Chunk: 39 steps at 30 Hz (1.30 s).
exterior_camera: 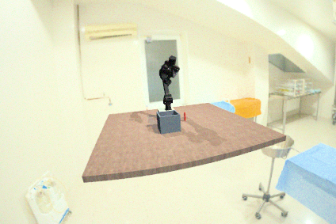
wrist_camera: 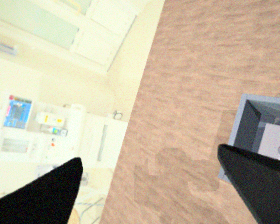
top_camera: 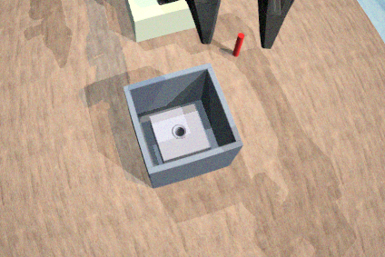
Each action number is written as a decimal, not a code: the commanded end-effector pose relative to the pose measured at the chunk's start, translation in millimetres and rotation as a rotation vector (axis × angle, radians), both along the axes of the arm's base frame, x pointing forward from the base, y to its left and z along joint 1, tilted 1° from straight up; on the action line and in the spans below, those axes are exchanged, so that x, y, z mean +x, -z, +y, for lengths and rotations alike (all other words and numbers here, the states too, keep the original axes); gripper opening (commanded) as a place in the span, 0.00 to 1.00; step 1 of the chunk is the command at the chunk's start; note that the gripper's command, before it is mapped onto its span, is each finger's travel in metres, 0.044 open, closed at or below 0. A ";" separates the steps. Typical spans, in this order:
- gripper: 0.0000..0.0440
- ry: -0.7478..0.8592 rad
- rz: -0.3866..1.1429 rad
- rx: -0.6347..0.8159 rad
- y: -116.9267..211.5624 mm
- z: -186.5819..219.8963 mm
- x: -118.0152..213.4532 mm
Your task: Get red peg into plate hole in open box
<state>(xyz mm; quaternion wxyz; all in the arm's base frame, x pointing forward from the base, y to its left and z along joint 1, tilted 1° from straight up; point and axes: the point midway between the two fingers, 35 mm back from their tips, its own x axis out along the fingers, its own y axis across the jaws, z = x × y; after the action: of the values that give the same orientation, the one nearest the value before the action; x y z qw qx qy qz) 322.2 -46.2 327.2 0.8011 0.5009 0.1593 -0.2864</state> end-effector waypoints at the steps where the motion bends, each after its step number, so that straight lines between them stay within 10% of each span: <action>1: 1.00 -0.024 0.020 0.061 9.9 14.6 -3.1; 39: 1.00 -0.012 0.715 0.542 164.9 155.7 -107.9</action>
<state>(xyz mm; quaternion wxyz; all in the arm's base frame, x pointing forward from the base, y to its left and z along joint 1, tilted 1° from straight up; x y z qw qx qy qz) 219.6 107.5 168.7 0.5455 0.5683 0.4891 -0.3745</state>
